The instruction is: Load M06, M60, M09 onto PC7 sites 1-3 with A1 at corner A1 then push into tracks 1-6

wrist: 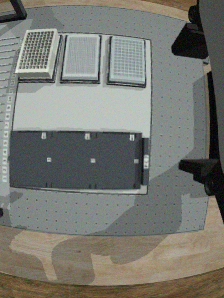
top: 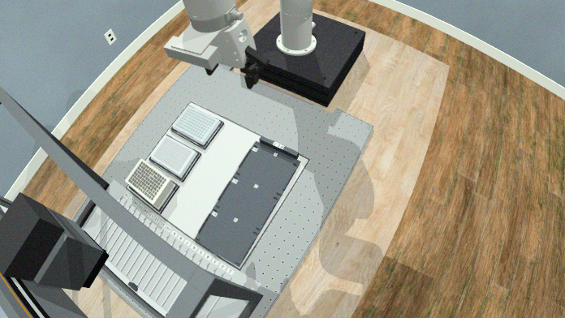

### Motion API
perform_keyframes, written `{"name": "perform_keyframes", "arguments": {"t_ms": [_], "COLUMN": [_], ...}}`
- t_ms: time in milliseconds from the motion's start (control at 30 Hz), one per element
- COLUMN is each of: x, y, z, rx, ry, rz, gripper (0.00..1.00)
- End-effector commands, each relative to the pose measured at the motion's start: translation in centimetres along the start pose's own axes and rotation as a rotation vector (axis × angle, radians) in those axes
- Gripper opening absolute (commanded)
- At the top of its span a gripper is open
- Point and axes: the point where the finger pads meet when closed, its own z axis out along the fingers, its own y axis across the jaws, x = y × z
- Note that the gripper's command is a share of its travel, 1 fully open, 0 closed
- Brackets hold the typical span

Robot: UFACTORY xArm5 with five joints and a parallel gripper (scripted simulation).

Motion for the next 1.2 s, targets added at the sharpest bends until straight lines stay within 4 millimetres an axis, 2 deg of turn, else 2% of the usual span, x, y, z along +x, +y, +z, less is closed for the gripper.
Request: {"name": "perform_keyframes", "arguments": {"t_ms": [0, 233, 533, 600, 1100, 1167], "x": [0.7, 1.4, 4.6, 4.6, 9.8, 9.8], "y": [1.4, 3.6, 6.0, 6.0, 10.2, 10.2], "z": [-0.2, -0.2, 1.8, 1.8, 5.3, 5.3], "rx": [0.010, 0.009, -0.003, -0.003, -0.024, -0.024], "ry": [0.045, 0.045, 0.054, 0.054, 0.068, 0.068], "rz": [0.033, 0.033, -0.267, -0.267, -0.767, -0.767], "gripper": [1.00, 1.00, 1.00, 1.00, 1.00, 1.00]}}
